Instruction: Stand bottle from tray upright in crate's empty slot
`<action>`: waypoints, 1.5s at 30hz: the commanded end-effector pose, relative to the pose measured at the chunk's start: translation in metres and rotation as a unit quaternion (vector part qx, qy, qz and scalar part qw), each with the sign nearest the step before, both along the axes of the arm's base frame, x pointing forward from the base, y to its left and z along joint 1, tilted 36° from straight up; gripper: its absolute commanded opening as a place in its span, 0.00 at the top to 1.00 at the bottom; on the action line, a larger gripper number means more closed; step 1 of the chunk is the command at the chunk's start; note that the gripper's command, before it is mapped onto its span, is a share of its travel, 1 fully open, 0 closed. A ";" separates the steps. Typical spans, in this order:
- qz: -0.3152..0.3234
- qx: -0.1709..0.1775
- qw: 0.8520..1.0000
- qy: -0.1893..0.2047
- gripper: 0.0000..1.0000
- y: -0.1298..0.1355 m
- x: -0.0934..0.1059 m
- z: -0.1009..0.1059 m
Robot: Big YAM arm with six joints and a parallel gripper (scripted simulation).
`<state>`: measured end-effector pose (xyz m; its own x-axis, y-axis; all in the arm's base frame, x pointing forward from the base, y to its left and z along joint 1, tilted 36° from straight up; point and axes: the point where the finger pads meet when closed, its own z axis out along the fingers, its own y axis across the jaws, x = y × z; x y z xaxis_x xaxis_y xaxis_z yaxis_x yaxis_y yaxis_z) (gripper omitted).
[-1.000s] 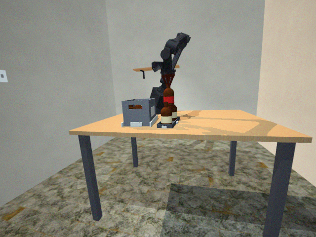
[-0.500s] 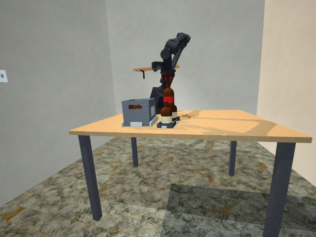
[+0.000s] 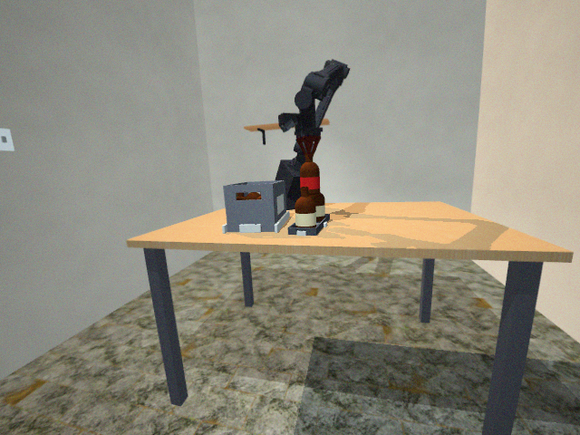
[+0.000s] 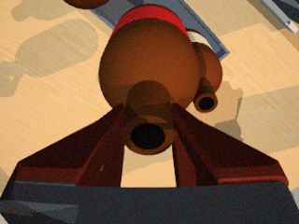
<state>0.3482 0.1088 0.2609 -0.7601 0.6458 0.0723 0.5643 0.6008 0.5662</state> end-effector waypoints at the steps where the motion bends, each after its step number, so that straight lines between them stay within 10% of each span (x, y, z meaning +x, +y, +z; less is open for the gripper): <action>1: -0.004 0.003 0.999 -0.049 1.00 -0.008 0.010 0.045; 45: -0.004 0.001 0.999 -0.050 1.00 -0.025 -0.006 0.074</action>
<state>0.3364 0.0924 0.2891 -0.7575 0.6483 0.0763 0.5681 0.5971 0.5664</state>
